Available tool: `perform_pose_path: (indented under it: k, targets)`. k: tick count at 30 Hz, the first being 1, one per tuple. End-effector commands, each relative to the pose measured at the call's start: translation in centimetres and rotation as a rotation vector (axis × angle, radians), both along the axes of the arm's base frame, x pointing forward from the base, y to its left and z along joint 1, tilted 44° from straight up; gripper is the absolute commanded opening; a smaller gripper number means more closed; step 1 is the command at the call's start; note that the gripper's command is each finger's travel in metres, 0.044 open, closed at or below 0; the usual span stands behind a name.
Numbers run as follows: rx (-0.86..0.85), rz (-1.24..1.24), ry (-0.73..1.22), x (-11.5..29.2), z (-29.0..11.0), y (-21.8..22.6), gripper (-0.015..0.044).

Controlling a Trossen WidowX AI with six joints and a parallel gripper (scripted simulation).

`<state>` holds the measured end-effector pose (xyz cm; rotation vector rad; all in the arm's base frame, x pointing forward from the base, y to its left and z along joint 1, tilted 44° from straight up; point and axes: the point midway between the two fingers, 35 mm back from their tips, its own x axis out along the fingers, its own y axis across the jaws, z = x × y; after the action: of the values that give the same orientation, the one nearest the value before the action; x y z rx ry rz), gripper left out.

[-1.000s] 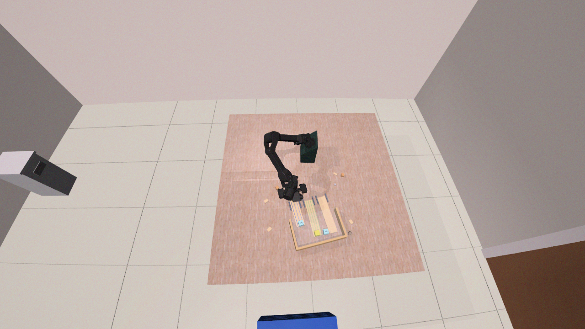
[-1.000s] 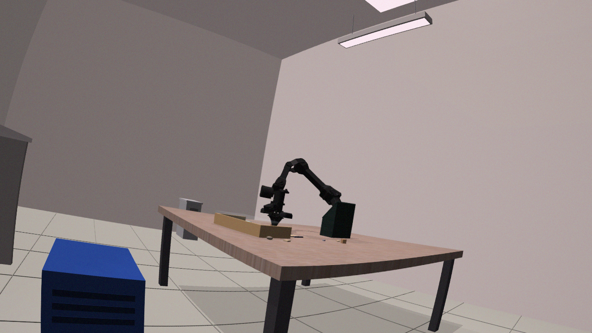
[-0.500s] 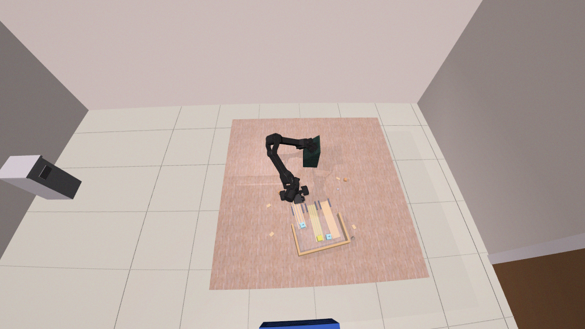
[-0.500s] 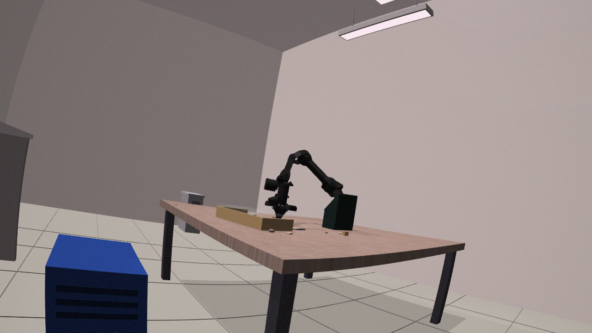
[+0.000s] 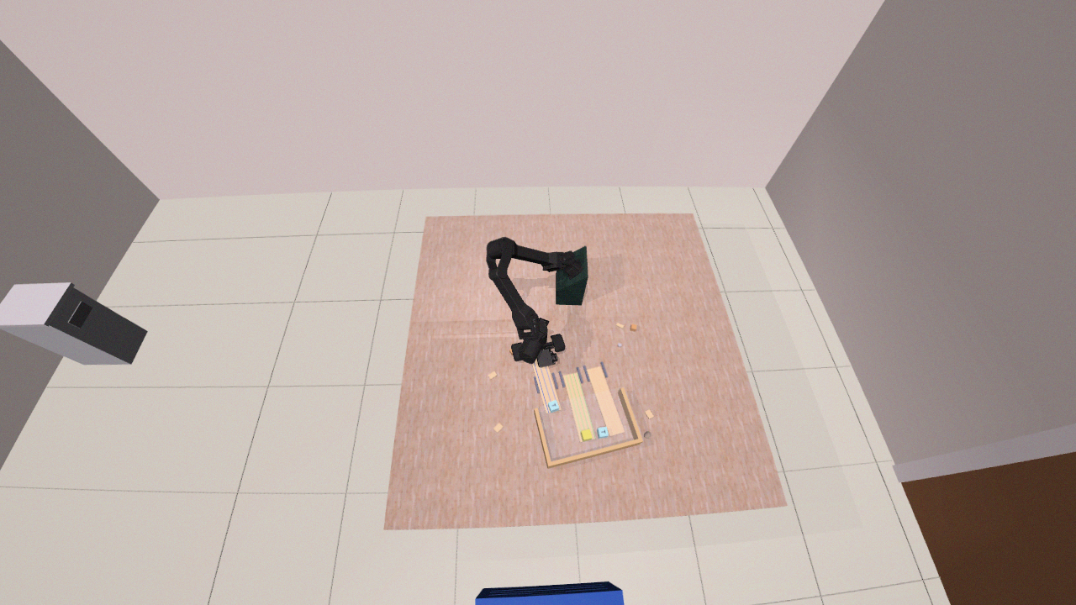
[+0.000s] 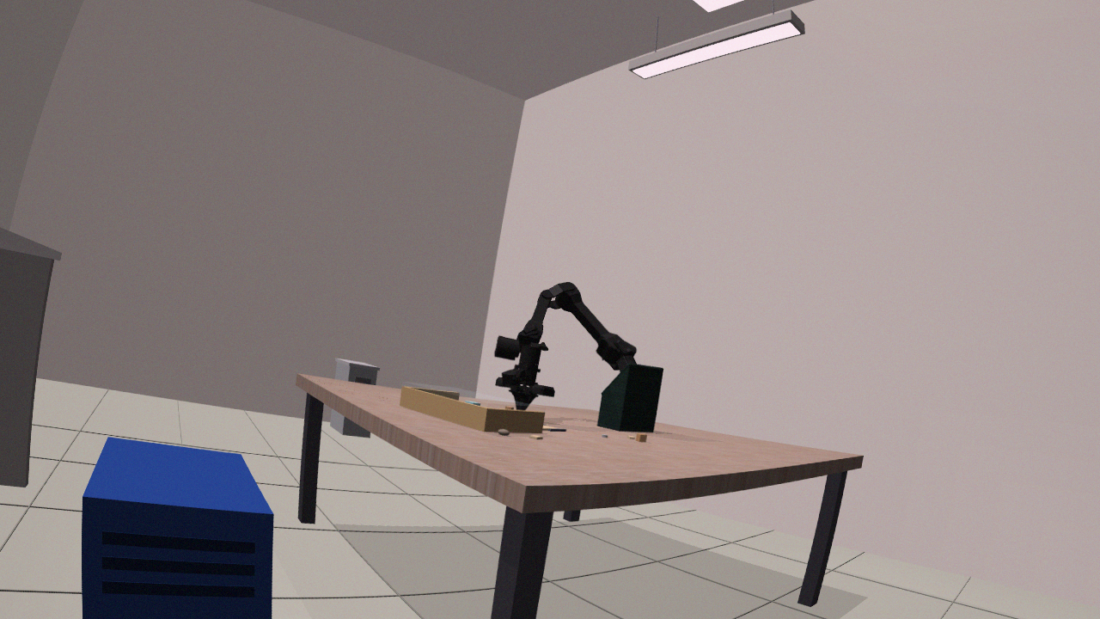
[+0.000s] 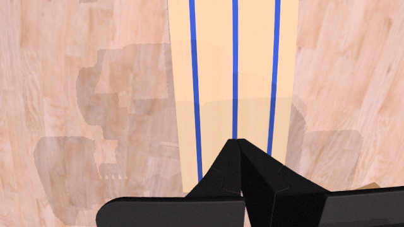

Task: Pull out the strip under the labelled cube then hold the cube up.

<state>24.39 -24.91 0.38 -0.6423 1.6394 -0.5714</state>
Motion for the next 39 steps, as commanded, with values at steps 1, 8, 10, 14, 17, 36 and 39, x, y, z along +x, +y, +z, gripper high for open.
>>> perform_pose_path:
  k: [1, 8, 10, 14, 17, 36, 39]
  targets:
    - [0.008, -0.023, 0.031, -1.8, -0.4, -0.2, 0.0000]
    - [0.008, -0.023, 0.032, -2.6, -0.3, -0.2, 0.0000]
    - [0.008, -0.023, 0.032, -2.9, -0.3, -0.2, 0.0000]
    - [0.008, -0.023, 0.032, -3.3, -0.2, -0.1, 0.0000]
    - [0.008, -0.023, 0.032, -3.7, -0.1, -0.1, 0.0000]
    - [0.008, -0.023, 0.033, -5.5, 0.2, 0.0, 0.0000]
    - [0.008, -0.023, 0.033, -5.5, 0.2, 0.0, 0.0000]
